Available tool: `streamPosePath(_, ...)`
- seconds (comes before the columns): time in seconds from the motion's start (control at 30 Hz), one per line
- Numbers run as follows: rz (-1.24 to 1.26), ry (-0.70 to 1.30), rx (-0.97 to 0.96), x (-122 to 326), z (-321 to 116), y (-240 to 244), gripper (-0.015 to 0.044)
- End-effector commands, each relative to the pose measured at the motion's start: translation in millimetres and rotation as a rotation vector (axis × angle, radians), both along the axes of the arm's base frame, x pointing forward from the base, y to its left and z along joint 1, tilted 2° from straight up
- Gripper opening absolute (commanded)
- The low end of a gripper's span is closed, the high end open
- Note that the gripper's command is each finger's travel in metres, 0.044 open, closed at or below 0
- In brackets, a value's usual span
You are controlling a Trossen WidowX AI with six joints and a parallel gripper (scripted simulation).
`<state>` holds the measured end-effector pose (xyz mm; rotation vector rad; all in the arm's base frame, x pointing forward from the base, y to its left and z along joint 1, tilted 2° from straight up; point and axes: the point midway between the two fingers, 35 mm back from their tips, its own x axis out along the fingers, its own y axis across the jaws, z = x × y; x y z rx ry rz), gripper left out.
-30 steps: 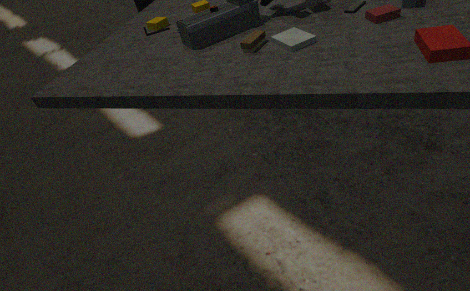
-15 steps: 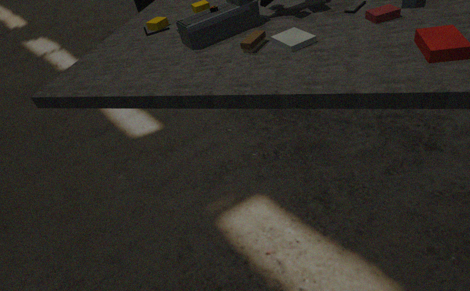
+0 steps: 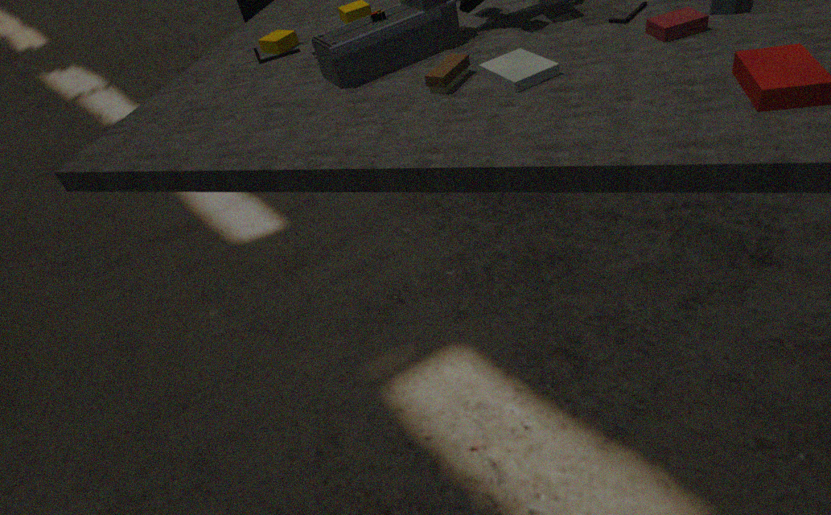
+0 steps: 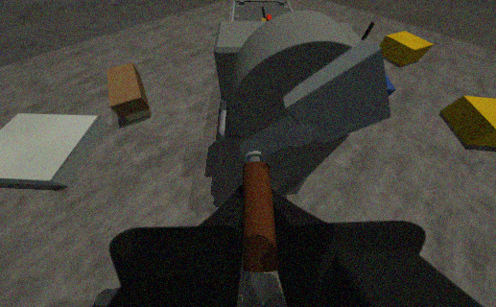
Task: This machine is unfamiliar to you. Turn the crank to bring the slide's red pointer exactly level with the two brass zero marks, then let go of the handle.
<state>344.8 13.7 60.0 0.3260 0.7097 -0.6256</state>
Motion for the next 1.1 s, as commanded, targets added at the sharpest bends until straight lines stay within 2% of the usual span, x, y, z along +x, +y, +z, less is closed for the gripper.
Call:
streamPosePath(0.0,-0.006,0.022,-0.004,-3.6,-7.1,-5.0,0.0)
streamPosePath(1.07,-0.006,0.022,-0.005,-5.3,-9.2,-7.4,0.0)
